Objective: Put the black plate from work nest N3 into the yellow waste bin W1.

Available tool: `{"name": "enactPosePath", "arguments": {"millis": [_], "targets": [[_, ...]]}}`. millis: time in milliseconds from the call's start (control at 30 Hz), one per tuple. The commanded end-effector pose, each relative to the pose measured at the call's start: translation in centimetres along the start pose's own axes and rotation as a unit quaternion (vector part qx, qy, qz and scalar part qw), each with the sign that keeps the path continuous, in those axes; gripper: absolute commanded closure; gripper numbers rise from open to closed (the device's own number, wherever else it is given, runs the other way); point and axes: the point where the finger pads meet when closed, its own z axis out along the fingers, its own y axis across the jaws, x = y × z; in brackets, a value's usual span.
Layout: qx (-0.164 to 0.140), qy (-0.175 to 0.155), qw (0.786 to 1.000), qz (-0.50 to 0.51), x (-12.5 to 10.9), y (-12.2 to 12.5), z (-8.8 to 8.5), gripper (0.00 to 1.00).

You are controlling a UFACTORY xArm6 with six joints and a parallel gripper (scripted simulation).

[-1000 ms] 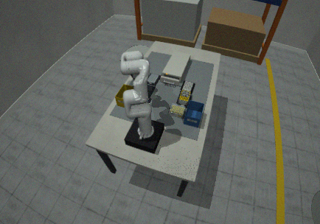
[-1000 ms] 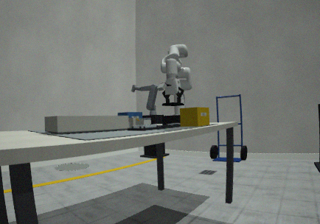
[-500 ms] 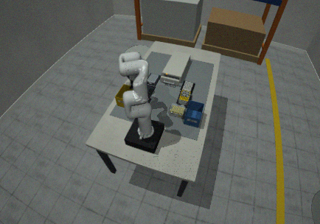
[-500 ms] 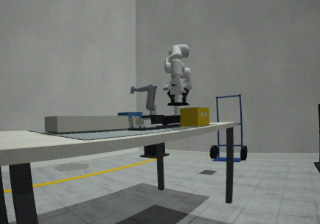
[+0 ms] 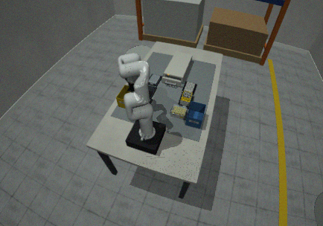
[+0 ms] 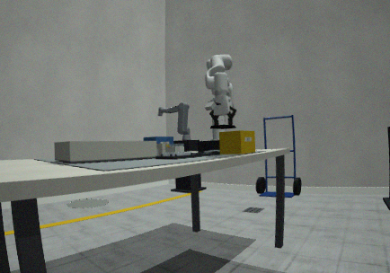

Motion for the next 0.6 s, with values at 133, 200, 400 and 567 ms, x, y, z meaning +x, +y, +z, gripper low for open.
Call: {"name": "enactPosePath", "arguments": {"millis": [133,200,400,567], "targets": [[0.001,0.002,1.000,0.000,-1.1,-1.0,-0.2,1.00],[0.001,0.002,1.000,0.000,-1.5,-1.3,-0.2,1.00],[0.001,0.002,1.000,0.000,-2.8,-2.3,-0.2,1.00],[0.001,0.002,1.000,0.000,-3.9,-3.1,-0.2,1.00]]}}
